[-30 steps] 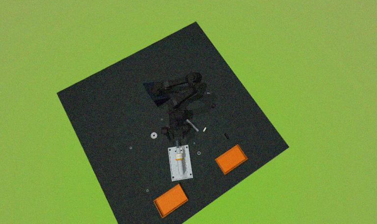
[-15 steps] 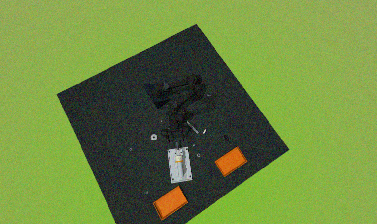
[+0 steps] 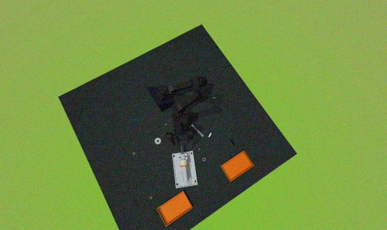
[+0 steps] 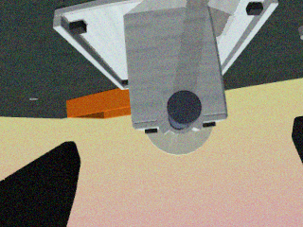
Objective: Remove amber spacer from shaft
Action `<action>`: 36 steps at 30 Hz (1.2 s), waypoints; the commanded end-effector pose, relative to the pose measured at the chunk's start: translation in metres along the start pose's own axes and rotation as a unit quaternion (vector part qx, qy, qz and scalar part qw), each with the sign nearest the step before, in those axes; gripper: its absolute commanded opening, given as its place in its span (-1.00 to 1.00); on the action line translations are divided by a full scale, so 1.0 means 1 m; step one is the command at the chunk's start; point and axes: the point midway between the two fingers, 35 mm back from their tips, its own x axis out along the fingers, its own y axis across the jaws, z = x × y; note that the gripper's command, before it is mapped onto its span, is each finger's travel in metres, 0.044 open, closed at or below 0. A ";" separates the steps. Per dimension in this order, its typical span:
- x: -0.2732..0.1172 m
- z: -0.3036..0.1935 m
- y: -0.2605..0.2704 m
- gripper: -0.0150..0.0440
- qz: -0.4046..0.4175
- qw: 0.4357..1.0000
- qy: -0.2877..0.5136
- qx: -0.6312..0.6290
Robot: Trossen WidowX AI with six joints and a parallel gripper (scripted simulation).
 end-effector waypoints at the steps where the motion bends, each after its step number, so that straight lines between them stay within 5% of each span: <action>1: -0.001 0.001 0.000 1.00 -0.001 1.000 -0.001 -0.001; 36: 0.035 0.001 -0.001 1.00 -0.001 1.000 -0.001 -0.001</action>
